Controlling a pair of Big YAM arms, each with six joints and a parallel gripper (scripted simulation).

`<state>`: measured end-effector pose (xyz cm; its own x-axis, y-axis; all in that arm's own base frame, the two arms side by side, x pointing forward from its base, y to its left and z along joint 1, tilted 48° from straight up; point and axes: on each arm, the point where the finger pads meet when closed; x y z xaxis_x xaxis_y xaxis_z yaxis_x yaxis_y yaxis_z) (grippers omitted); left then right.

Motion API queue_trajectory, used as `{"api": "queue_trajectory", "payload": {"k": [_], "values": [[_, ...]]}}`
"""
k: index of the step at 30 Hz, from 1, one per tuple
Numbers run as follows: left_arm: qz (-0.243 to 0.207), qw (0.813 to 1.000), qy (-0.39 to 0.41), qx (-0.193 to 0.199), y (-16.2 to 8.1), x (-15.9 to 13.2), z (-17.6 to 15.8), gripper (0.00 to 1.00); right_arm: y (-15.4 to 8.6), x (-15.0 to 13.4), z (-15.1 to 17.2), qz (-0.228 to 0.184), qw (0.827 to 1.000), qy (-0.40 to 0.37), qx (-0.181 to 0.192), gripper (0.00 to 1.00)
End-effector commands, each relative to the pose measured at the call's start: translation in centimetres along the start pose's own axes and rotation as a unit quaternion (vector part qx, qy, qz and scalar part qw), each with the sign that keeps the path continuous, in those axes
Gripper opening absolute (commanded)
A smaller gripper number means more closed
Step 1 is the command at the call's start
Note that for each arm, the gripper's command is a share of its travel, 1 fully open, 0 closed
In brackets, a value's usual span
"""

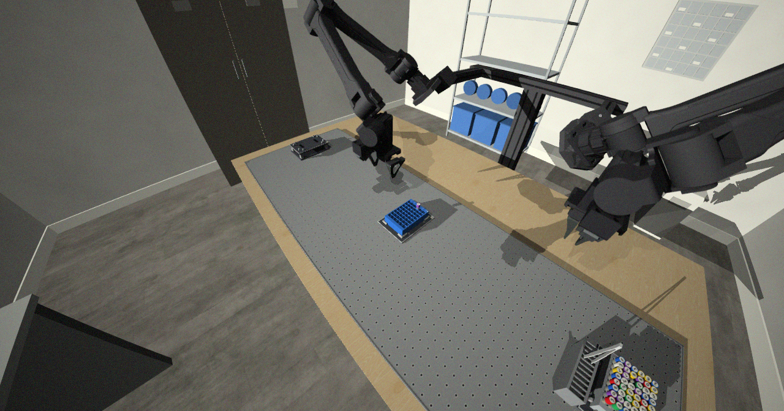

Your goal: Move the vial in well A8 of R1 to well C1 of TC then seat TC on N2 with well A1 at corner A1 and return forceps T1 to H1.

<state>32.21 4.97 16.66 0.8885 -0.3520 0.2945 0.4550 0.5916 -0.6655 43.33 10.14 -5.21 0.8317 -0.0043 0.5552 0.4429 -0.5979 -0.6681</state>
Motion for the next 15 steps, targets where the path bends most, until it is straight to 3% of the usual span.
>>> {"api": "queue_trajectory", "payload": {"k": [1,15], "values": [[-0.004,1.0,-0.009,0.002,-0.3,0.6,0.5,0.24,-0.4,0.6,2.6,-0.015,1.0,0.012,0.013,1.0],[-0.004,1.0,-0.009,0.002,-0.3,0.6,0.5,0.24,1.4,-0.1,7.1,-0.015,1.0,0.011,0.013,1.0]]}}
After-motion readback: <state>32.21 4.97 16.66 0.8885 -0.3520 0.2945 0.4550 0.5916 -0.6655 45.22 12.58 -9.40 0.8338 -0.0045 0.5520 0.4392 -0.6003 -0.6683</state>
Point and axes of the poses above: on each arm, the point where the finger pads meet when closed, its own y axis out along the fingers, its own z axis across the jaws, x = y × z, and after that the axes turned 15 degrees about y, right-handed
